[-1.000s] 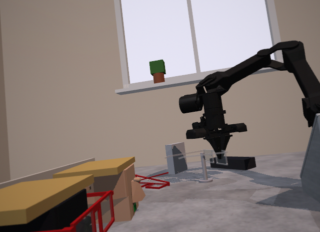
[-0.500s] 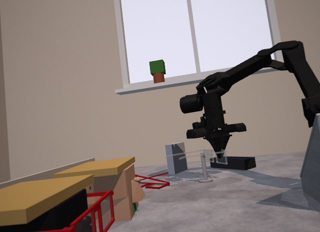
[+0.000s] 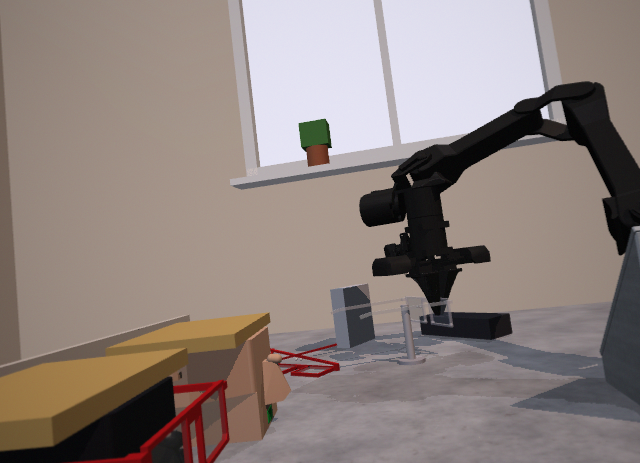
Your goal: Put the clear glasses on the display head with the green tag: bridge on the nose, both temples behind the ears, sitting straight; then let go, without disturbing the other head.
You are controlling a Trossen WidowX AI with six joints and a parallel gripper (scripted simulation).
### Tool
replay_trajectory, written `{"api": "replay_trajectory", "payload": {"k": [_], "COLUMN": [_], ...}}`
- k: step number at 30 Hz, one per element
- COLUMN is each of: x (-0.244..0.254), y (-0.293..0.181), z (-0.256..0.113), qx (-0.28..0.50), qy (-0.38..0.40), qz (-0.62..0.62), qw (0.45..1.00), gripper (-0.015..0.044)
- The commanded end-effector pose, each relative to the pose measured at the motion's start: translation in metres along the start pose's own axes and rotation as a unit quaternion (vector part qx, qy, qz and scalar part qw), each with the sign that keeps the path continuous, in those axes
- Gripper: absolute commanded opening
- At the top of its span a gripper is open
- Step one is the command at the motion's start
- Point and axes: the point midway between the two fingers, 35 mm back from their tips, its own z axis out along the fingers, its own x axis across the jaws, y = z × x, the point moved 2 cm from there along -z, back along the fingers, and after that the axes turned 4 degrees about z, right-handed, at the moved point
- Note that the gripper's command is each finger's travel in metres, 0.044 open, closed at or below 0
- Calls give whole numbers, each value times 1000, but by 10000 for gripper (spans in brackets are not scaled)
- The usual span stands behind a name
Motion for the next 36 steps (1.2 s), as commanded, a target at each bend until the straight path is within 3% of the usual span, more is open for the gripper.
{"api": "replay_trajectory", "payload": {"k": [1, 36], "x": [0, -1], "y": [5, 8], "z": [-1, -1], "qx": [-1, -1], "qy": [2, 2], "qz": [1, 1], "qw": [1000, 1000], "gripper": [0, 0]}}
